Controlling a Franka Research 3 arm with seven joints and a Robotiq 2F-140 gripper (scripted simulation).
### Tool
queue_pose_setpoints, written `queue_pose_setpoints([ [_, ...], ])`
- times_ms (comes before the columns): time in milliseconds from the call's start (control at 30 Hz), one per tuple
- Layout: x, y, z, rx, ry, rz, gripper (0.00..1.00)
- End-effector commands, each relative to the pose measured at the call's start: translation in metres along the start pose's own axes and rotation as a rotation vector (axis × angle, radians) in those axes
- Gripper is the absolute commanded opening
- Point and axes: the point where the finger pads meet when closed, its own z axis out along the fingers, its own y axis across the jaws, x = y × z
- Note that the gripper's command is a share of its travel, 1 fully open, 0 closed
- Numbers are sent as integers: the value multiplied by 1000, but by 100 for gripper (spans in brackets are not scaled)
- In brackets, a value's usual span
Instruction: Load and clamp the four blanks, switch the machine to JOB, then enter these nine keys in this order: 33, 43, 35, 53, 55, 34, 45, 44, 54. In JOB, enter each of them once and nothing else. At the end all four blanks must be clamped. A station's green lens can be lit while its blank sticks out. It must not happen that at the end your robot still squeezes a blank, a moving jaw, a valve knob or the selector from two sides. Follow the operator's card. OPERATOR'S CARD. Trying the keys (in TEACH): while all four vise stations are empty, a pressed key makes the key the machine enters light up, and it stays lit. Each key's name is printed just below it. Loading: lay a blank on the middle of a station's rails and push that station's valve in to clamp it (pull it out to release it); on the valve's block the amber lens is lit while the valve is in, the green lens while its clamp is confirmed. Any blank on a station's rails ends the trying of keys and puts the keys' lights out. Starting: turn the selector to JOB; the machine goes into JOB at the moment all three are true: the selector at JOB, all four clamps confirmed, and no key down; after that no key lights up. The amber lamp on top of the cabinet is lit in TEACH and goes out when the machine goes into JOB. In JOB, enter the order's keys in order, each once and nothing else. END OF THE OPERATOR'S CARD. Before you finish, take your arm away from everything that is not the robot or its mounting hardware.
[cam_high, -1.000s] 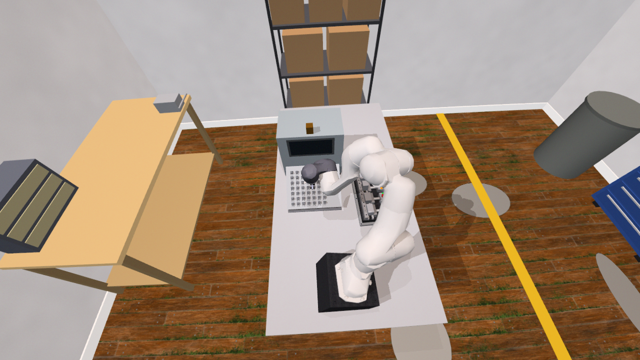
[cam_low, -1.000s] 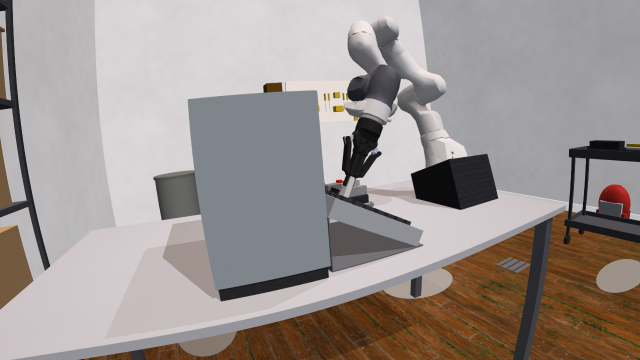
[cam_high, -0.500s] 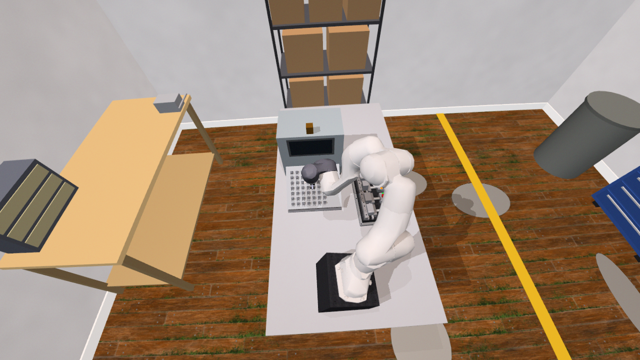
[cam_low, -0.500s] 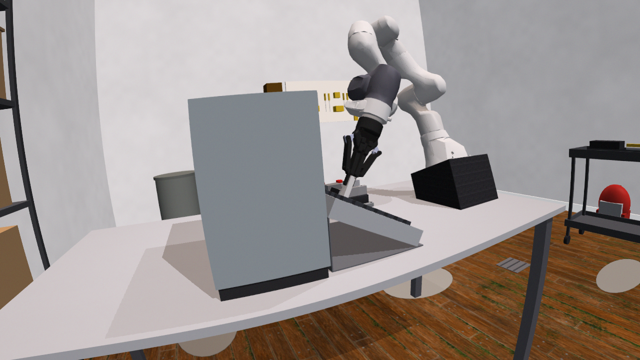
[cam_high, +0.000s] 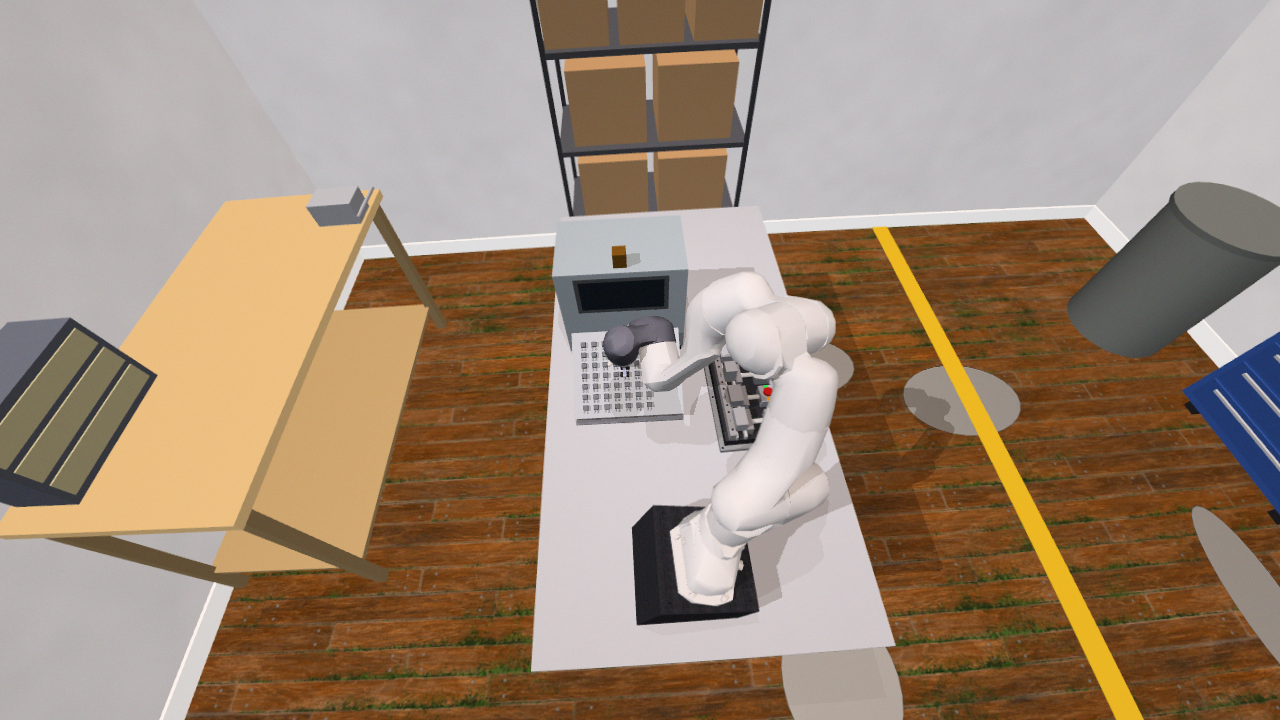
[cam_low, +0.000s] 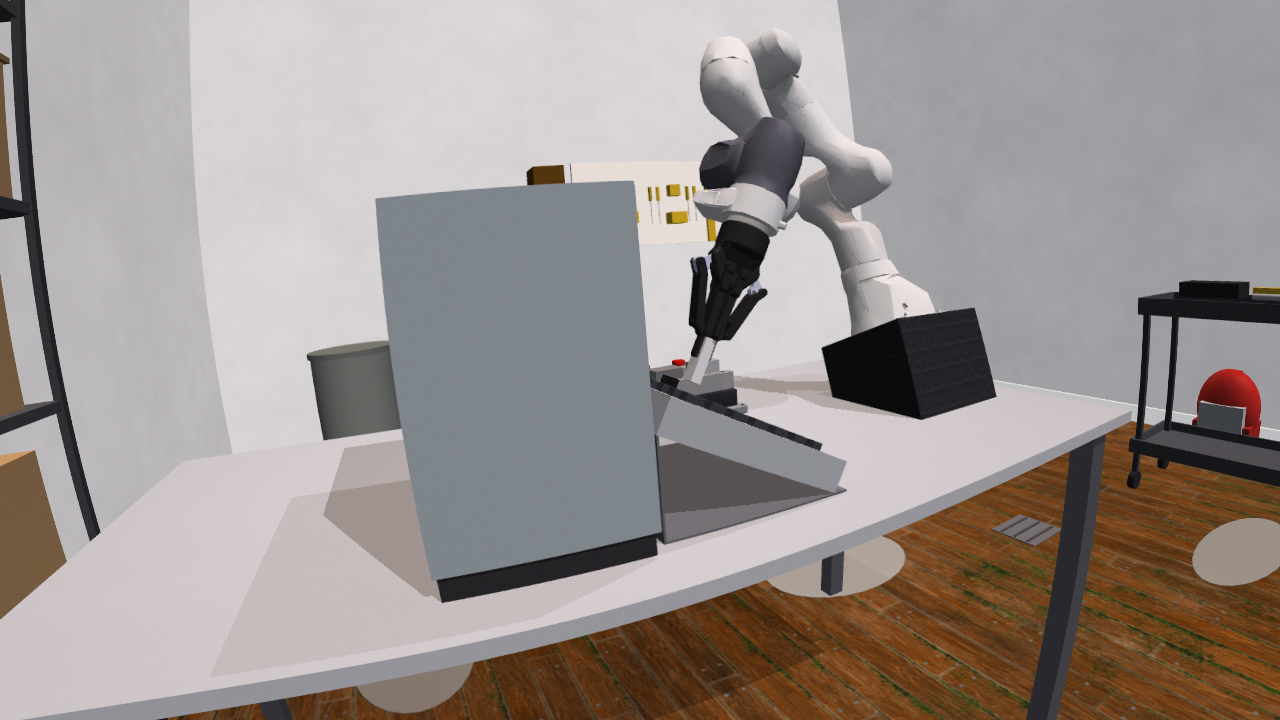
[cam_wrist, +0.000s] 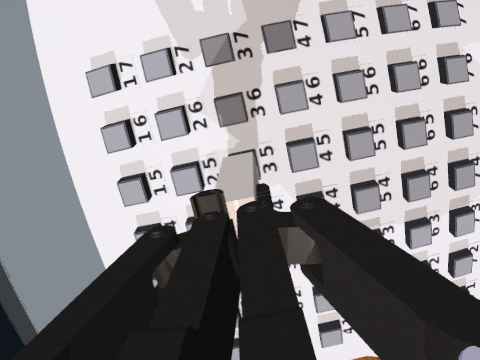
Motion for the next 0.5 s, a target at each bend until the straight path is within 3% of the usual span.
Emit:
queue_pose_setpoints([
  [0, 0, 0, -6, -2, 4, -10, 0],
  [467, 0, 0, -13, -2, 4, -10, 0],
])
